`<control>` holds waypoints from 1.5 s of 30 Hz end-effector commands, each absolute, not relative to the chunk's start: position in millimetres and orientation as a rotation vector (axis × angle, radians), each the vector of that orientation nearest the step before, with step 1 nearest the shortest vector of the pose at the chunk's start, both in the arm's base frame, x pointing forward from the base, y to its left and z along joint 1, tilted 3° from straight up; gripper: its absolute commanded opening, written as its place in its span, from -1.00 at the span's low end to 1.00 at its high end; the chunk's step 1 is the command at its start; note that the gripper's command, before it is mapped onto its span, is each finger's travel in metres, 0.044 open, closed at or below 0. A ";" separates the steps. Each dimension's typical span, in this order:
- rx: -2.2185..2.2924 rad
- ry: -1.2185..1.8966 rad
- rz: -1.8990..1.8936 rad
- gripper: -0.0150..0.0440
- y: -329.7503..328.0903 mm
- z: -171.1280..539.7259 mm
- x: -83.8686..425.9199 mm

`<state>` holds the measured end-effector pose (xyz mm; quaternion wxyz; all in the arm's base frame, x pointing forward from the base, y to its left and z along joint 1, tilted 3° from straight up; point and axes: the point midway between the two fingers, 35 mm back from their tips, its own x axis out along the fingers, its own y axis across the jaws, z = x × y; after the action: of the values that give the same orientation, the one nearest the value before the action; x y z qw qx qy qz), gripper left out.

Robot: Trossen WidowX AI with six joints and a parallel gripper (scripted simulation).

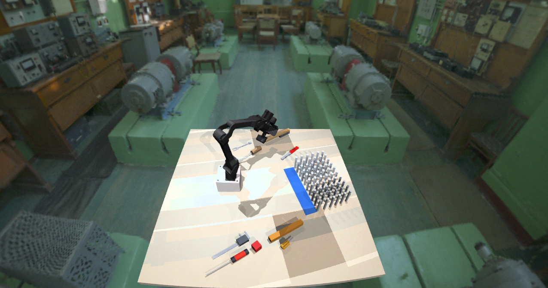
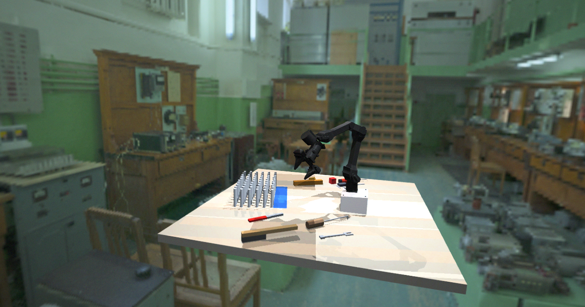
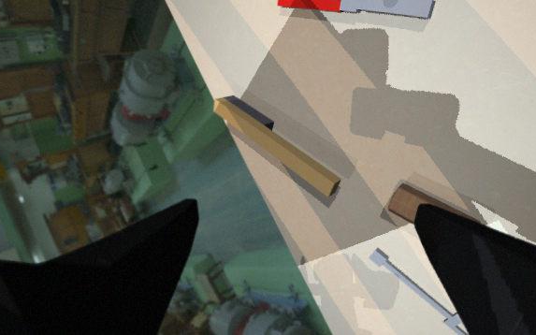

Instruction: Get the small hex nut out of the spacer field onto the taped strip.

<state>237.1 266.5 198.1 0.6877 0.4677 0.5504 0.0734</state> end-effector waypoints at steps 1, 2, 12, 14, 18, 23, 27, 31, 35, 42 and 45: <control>0.978 1.148 0.168 1.00 239.1 178.3 279.9; 0.967 1.119 0.181 1.00 232.0 175.0 292.7; 0.766 0.821 0.216 1.00 116.0 134.0 391.6; 0.716 0.753 0.218 1.00 87.4 127.8 405.4; 0.602 0.616 0.208 1.00 27.2 117.3 424.2; 0.425 0.474 0.137 1.00 -54.6 103.3 426.9; 0.292 0.377 0.105 1.00 -104.8 97.0 419.8; 0.214 0.325 0.090 1.00 -130.0 94.4 412.9; 0.214 0.325 0.090 1.00 -130.0 94.4 412.9; 0.214 0.325 0.090 1.00 -130.0 94.4 412.9; 0.214 0.325 0.090 1.00 -130.0 94.4 412.9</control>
<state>413.9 -130.5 96.6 0.9804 0.1073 0.1598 0.0425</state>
